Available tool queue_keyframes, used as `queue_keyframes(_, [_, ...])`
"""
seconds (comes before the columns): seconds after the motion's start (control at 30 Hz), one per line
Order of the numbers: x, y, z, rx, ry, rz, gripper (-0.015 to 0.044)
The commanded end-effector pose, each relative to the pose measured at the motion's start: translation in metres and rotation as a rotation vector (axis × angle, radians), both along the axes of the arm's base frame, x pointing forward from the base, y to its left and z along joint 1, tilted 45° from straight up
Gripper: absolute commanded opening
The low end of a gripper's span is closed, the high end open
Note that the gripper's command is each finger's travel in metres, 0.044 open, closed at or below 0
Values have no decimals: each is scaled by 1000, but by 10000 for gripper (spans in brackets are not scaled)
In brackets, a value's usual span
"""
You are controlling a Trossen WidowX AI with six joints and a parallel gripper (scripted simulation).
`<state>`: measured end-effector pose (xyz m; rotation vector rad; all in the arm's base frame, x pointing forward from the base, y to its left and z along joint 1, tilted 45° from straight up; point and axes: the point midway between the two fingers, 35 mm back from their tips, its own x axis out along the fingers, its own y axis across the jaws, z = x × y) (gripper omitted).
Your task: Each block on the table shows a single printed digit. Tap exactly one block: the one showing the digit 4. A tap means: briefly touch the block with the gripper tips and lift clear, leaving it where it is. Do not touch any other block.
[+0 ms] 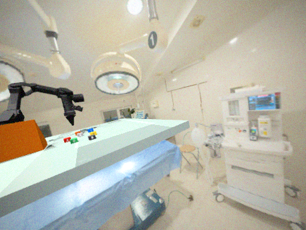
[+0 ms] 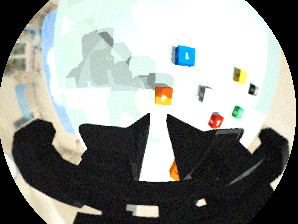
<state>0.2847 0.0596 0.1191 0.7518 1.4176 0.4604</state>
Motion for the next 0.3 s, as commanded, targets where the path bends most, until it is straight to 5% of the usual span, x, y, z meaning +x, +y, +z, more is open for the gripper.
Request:
queue_keyframes(0.0, [-27,-6,62,-2,-25,5,204])
queue_keyframes(0.27, [-29,-6,65,-2,-24,5,387])
